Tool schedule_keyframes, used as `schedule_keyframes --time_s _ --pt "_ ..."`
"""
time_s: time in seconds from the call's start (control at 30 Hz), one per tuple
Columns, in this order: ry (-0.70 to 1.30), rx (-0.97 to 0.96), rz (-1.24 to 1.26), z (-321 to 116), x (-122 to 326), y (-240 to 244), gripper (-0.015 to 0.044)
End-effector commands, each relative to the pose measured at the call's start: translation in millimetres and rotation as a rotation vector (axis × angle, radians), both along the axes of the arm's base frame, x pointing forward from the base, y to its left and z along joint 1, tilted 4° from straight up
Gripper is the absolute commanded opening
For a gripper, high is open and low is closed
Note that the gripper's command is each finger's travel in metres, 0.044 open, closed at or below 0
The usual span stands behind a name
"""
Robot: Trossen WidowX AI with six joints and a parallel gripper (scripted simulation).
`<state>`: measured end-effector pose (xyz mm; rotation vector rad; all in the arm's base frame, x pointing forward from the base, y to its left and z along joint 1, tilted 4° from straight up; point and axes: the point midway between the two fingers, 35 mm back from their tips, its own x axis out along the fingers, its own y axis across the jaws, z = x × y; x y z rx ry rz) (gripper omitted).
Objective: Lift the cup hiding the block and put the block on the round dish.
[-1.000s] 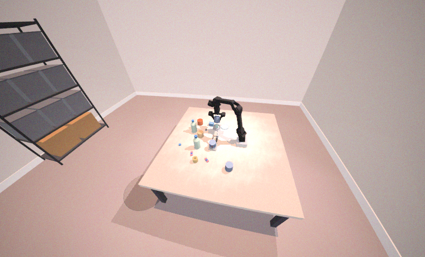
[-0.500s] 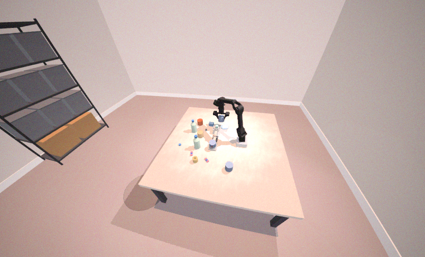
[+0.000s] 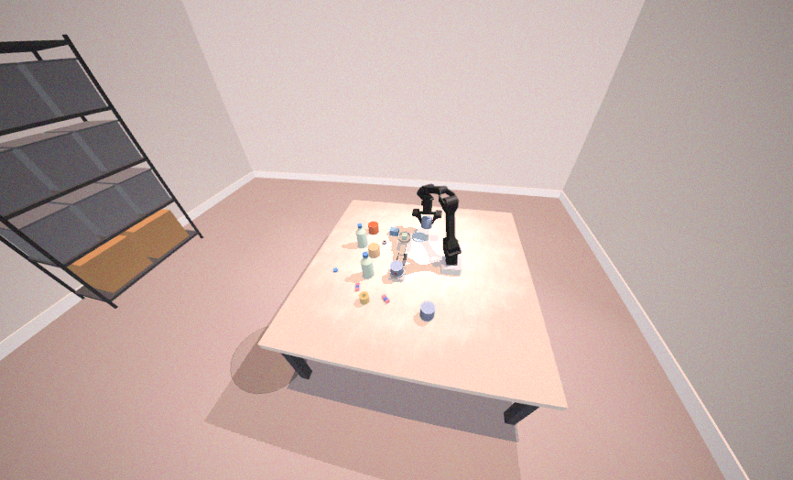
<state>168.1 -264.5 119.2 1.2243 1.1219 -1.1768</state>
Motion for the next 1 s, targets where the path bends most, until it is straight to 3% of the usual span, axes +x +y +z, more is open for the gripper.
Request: schedule_keyframes --time_s 0.0,0.2,0.63,0.97 --pt "-0.005 -0.001 0.004 -14 -28 -10 0.0" --pt "-0.008 -0.005 0.007 -28 -57 -18 0.0" --pt "-0.008 -0.005 0.007 -66 -54 -20 0.0" --pt "-0.008 -0.005 0.007 -72 -53 -20 0.0"
